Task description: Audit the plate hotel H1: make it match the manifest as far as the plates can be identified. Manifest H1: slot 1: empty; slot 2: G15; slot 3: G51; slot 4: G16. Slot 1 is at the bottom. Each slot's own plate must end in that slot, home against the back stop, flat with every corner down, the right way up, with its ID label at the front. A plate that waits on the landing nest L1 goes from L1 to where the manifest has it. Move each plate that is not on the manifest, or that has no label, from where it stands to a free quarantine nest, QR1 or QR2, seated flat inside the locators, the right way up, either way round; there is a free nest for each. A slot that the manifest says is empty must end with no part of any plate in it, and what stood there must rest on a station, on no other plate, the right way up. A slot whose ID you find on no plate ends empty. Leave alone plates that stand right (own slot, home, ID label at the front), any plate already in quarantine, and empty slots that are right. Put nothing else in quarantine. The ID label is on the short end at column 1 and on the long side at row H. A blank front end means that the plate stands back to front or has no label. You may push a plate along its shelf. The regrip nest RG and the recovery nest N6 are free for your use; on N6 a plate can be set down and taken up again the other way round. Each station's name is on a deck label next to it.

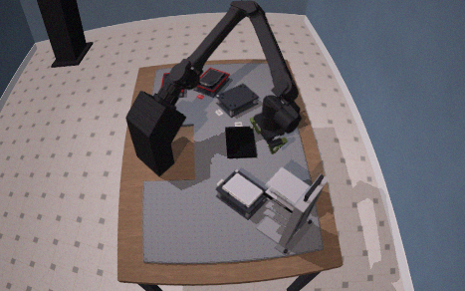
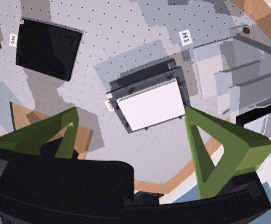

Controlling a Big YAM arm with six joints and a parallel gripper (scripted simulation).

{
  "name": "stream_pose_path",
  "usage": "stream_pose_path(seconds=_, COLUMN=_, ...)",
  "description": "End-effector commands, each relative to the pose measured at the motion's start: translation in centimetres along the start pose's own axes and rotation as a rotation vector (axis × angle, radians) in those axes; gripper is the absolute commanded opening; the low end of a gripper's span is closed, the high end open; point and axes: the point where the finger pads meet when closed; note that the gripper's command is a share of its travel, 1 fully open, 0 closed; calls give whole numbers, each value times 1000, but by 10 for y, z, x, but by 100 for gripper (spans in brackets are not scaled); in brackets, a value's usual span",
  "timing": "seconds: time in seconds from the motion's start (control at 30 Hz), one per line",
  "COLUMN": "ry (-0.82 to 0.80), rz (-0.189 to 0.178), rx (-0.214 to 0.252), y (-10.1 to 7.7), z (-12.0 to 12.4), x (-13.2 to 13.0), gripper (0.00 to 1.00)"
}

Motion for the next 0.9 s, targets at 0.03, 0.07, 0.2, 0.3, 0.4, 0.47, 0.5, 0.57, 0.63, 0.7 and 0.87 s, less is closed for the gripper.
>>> stream_pose_path(seconds=0.03, ry=147, rz=25, rx=-6, y=-9, z=22, x=-8, gripper=100)
stream_pose_path(seconds=0.07, ry=170, rz=25, rx=-6, y=-9, z=25, x=-9, gripper=100)
stream_pose_path(seconds=0.2, ry=258, rz=29, rx=-7, y=-11, z=37, x=-14, gripper=100)
stream_pose_path(seconds=0.3, ry=320, rz=36, rx=-8, y=-14, z=44, x=-19, gripper=100)
stream_pose_path(seconds=0.4, ry=316, rz=19, rx=-2, y=-6, z=37, x=-19, gripper=100)
stream_pose_path(seconds=0.47, ry=378, rz=46, rx=-9, y=-17, z=52, x=-27, gripper=100)
stream_pose_path(seconds=0.5, ry=399, rz=48, rx=-9, y=-18, z=55, x=-29, gripper=100)
stream_pose_path(seconds=0.57, ry=451, rz=43, rx=-10, y=-17, z=63, x=-27, gripper=100)
stream_pose_path(seconds=0.63, ry=501, rz=41, rx=-10, y=-17, z=70, x=-28, gripper=100)
stream_pose_path(seconds=0.7, ry=539, rz=48, rx=-12, y=-19, z=75, x=-33, gripper=100)
stream_pose_path(seconds=0.87, ry=660, rz=45, rx=-13, y=-19, z=93, x=-34, gripper=100)
Point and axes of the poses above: the point where the finger pads meet when closed, its own y axis out along the fingers, its own x axis across the jaws, z = x × y, and after that the axes turned 12 degrees about -y, right-handed
